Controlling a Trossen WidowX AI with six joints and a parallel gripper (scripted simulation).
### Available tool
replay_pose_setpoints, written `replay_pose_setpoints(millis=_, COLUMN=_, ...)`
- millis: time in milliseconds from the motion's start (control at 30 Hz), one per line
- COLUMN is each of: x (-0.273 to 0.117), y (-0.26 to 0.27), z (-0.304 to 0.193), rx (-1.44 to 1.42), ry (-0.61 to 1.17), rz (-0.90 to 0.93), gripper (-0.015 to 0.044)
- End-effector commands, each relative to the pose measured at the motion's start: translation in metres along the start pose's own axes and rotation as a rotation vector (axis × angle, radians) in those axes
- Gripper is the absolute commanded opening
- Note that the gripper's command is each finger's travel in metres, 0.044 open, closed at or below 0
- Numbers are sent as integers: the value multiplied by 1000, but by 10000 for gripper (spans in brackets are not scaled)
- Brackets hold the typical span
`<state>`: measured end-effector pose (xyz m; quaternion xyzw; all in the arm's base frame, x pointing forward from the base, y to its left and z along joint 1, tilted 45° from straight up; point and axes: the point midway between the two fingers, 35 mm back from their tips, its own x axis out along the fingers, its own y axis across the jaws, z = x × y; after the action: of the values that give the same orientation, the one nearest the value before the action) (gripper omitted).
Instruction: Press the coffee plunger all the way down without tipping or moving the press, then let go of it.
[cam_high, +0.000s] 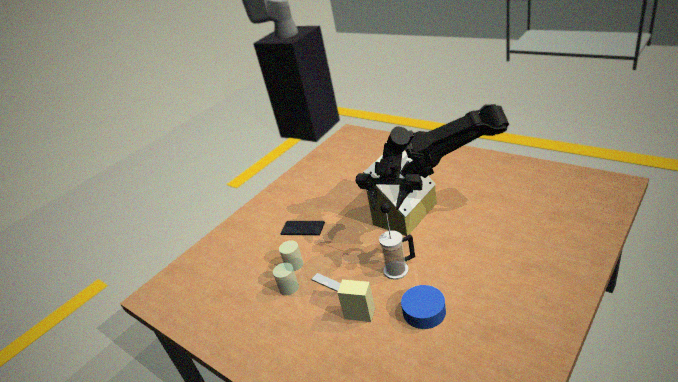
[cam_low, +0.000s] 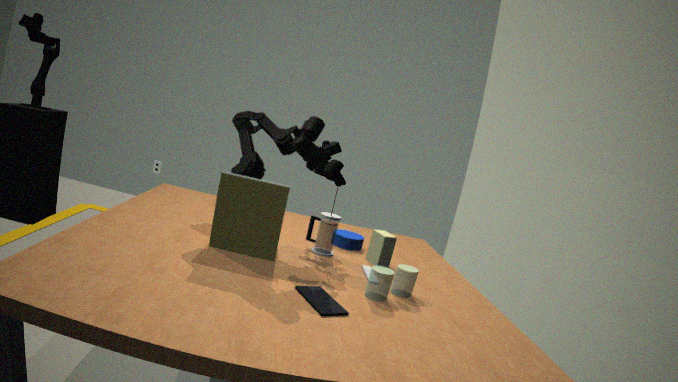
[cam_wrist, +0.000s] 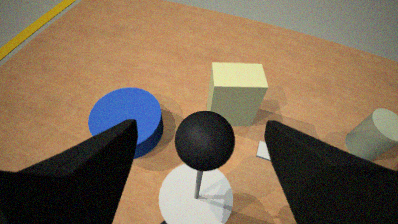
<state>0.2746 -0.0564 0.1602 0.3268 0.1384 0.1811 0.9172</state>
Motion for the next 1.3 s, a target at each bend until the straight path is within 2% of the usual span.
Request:
replay_pose_setpoints(millis=0, x=0, y=-1, z=0, rx=5, ry=-4, rz=-6, gripper=230)
replay_pose_setpoints(millis=133, x=0, y=-1, z=0, rx=5, ry=-4, rz=-6, gripper=125)
replay_pose_setpoints(millis=200, x=0, y=-1, z=0, rx=5, ry=-4, rz=-6, gripper=114)
replay_pose_setpoints(millis=1267, x=25, y=-10, z=-26, rx=2, ry=4, rz=-11, gripper=114)
